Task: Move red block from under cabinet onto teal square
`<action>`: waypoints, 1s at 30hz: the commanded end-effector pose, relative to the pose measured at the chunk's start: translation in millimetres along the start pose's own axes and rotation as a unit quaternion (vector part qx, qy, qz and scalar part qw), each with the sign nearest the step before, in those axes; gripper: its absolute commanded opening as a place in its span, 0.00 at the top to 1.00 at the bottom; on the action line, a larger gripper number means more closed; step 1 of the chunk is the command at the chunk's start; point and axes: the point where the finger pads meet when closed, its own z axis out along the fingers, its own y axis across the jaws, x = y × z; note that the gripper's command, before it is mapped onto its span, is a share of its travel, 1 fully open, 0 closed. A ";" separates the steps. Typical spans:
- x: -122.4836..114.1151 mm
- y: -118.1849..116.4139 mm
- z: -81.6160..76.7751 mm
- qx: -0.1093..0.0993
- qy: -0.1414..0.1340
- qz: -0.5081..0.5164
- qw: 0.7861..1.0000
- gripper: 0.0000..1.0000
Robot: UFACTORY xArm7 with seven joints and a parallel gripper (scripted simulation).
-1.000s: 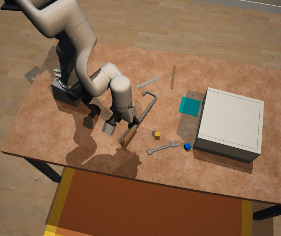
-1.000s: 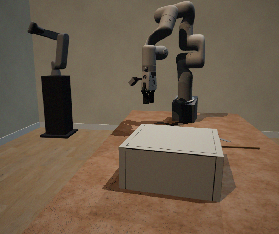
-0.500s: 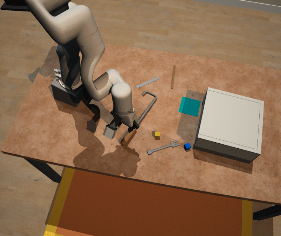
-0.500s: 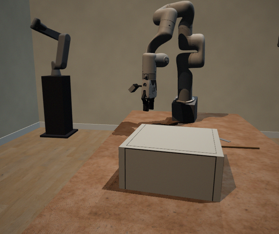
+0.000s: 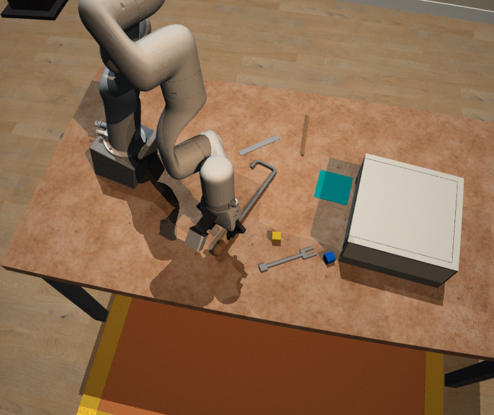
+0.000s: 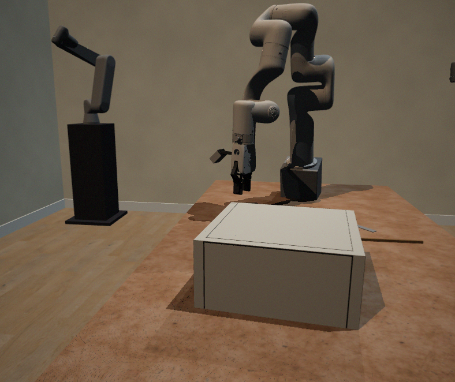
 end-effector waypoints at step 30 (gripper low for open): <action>-1.2 -3.0 38.2 0.005 -0.011 -0.001 1.000 0.42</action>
